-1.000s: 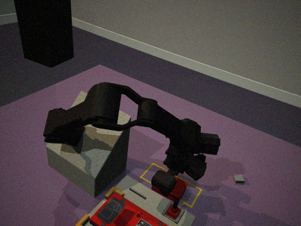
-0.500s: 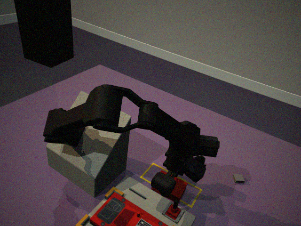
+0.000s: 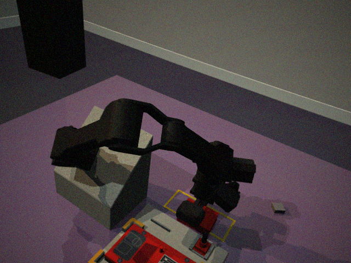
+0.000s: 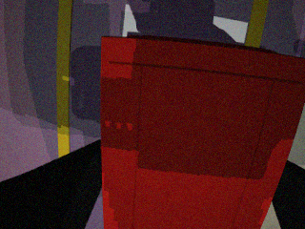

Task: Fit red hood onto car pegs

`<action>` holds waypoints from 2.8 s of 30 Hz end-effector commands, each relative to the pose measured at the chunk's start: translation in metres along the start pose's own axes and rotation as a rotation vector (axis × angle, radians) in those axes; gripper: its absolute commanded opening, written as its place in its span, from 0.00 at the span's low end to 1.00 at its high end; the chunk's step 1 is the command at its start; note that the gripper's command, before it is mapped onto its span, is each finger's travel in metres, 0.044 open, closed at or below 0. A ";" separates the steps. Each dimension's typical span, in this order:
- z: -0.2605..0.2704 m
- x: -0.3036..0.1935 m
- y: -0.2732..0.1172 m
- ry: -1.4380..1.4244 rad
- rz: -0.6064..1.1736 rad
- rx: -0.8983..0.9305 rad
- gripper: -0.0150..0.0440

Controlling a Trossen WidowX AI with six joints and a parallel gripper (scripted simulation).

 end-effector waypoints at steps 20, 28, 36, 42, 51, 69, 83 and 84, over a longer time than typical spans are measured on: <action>0.000 0.000 -0.037 0.000 0.000 0.002 0.25; 0.001 0.000 -0.062 0.000 -0.001 0.003 0.25; 0.001 0.000 -0.083 0.000 -0.001 0.004 0.25; 0.001 0.000 -0.094 0.000 -0.001 0.004 0.25; -0.011 0.001 -0.095 -0.004 0.002 0.002 0.25; -0.095 0.003 -0.100 0.015 -0.004 0.012 0.25; -0.158 -0.011 -0.100 0.033 -0.003 0.003 0.25; -0.162 -0.012 -0.100 0.034 -0.002 0.002 0.25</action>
Point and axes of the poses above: the point midway between the two fingers, 35 mm back from their tips, its own y axis out along the fingers, its own z axis across the jaws, x = y × z, the point moved 4 cm from there along -y, back along the fingers, and after that the axes turned 10 degrees about -y, right-handed, at the moved point
